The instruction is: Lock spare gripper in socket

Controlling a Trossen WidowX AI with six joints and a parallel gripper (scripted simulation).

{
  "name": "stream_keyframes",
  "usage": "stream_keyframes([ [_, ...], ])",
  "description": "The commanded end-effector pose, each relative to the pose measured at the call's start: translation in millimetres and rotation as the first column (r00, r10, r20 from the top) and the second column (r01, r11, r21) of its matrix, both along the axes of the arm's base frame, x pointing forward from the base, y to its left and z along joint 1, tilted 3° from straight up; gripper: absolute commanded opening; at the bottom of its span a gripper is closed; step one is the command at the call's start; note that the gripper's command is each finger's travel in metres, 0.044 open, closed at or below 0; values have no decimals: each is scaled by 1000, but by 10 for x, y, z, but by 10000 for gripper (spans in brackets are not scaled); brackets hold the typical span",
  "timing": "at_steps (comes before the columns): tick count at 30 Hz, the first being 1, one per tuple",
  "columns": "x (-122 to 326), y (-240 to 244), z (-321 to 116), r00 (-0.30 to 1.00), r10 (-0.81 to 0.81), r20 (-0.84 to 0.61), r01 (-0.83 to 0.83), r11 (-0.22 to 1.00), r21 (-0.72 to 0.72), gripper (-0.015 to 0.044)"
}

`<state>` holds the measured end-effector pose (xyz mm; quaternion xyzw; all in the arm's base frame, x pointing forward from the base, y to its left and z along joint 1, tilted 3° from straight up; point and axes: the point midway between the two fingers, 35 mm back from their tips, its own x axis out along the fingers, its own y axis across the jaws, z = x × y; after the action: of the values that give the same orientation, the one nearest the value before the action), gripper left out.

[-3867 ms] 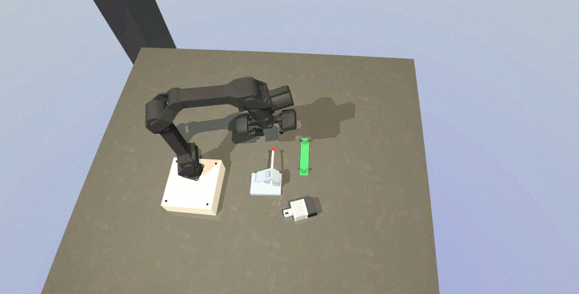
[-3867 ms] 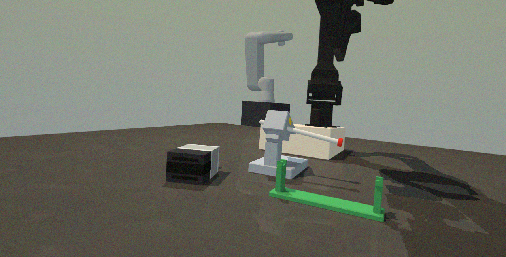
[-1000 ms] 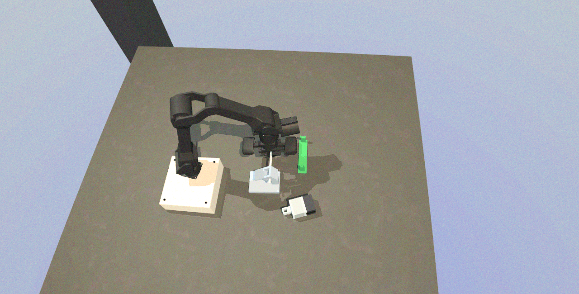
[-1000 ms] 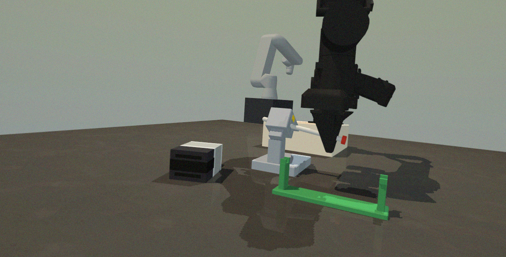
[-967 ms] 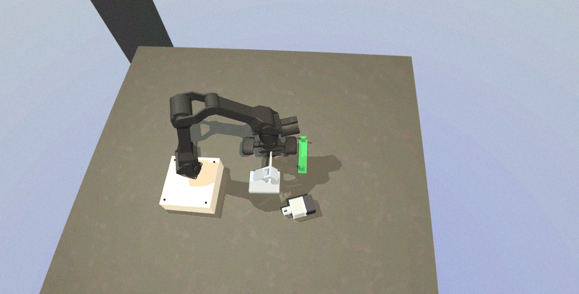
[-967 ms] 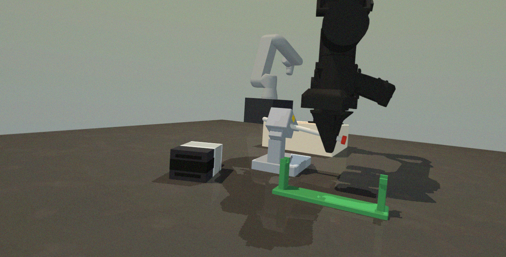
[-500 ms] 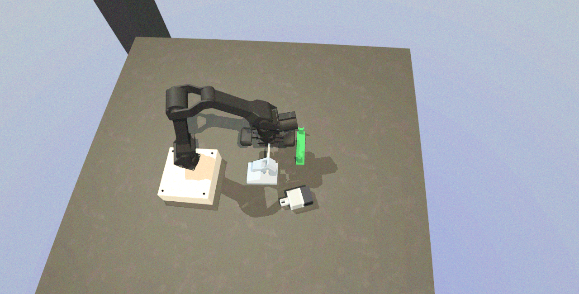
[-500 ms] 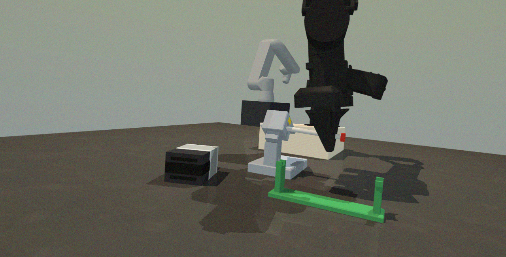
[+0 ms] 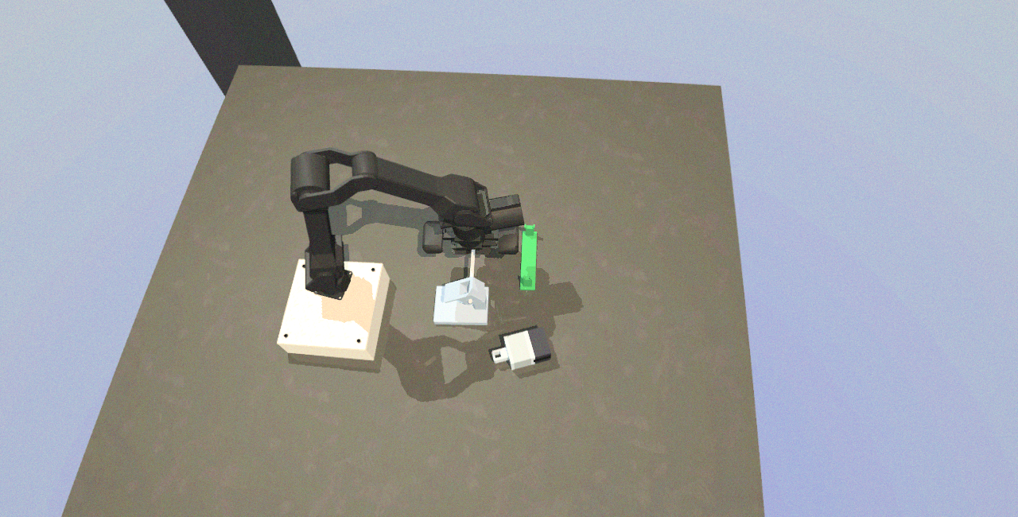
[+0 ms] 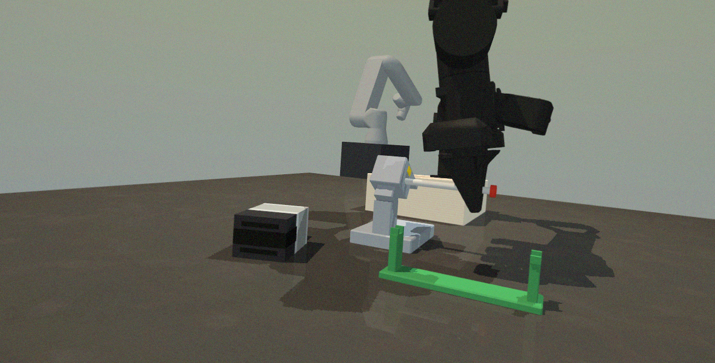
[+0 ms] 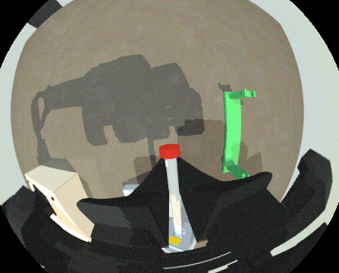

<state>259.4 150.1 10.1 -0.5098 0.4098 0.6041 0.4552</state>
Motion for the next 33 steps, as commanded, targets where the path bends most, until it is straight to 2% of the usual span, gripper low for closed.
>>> stream_keyframes([
  [1,0,38,23,1000,-2,-1,2,1000,7,0],
  [33,-48,249,32,1000,-1,-6,1,1000,1,0],
])
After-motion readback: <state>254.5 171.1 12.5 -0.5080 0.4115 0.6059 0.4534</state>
